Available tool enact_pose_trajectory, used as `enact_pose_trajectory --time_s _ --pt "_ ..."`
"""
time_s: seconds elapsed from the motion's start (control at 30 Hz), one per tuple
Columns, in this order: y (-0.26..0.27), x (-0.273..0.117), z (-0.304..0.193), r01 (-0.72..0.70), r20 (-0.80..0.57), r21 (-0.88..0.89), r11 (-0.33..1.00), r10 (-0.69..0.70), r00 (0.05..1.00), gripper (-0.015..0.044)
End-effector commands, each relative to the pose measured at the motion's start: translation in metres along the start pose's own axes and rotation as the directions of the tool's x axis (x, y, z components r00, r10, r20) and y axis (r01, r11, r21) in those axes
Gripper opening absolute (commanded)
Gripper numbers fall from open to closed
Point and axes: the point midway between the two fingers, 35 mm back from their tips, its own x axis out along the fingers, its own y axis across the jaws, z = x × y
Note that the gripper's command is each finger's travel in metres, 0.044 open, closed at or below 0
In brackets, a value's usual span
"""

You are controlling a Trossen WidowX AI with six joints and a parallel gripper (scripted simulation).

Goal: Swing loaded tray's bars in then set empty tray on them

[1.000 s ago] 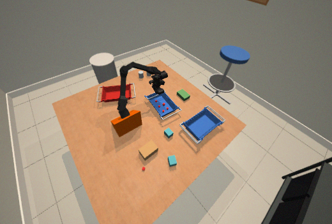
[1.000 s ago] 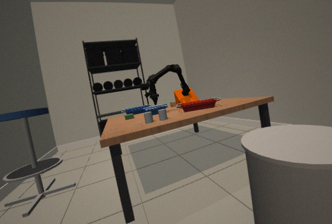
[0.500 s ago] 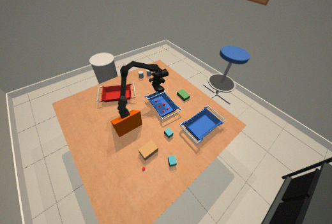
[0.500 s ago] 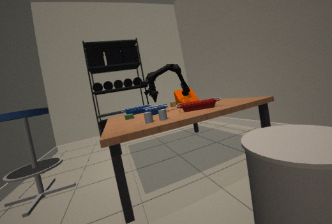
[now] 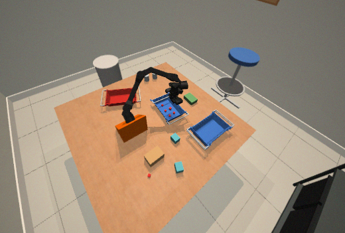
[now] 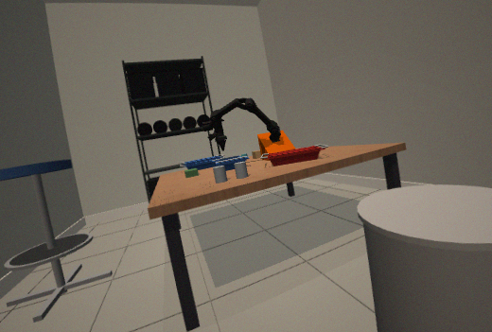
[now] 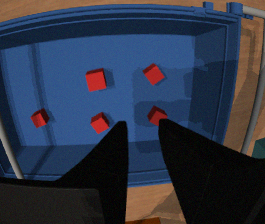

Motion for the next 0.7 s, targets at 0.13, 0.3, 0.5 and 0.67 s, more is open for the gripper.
enact_pose_trajectory --time_s 0.13,0.3,0.5,0.67 --pt "-0.129 0.025 -0.02 -0.005 0.016 -0.004 1.0 0.005 1.0 0.0085" --pt "-0.14 0.029 -0.024 -0.007 0.016 -0.005 1.0 0.007 1.0 0.0085" --pt "-0.14 0.032 -0.023 -0.007 0.016 -0.005 1.0 0.007 1.0 0.0085" --pt "-0.14 0.055 -0.022 -0.007 0.017 -0.005 1.0 0.007 1.0 0.0085"
